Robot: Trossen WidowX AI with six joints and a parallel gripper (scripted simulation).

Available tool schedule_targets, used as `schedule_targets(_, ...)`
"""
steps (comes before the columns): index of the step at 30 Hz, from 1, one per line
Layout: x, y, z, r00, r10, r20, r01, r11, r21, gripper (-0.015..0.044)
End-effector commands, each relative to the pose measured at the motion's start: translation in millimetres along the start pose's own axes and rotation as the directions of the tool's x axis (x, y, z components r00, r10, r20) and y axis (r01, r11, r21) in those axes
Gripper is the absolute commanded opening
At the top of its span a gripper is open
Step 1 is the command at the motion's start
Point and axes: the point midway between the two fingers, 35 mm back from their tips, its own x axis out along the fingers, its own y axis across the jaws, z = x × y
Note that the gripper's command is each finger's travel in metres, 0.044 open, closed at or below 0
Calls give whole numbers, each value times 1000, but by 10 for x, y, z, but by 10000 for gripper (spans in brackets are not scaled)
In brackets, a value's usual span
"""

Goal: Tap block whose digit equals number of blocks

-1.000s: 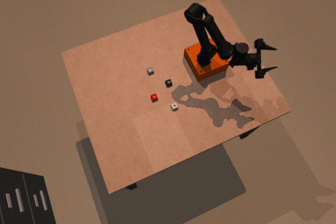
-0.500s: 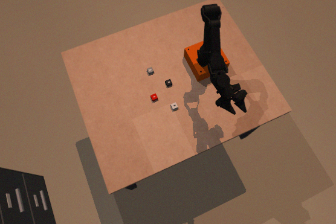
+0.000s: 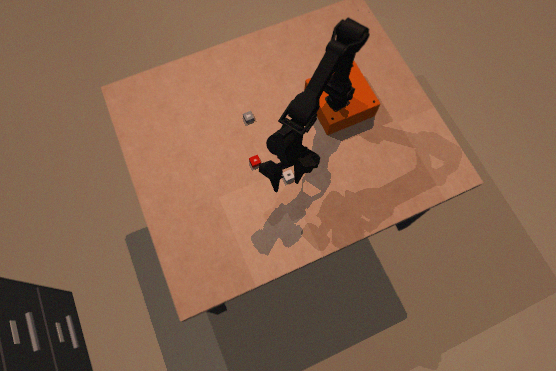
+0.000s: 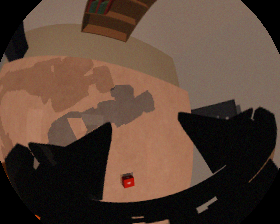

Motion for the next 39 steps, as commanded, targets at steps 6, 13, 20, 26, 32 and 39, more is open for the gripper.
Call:
schedule_targets(6,-476,-144,-1583,927,147,-346,156,686,711,400)
schedule_targets(13,-1191,227,-2634,810,373,-453,450,101,887,400)
schedule_targets(20,-1483,445,-2912,769,459,-445,547,-114,829,400)
schedule_targets(26,-1483,445,-2912,769,459,-445,547,-114,829,400)
schedule_targets(32,-1483,445,-2912,769,459,-445,547,-114,829,400)
schedule_targets(39,-1473,447,-2886,769,459,-445,547,-114,829,400)
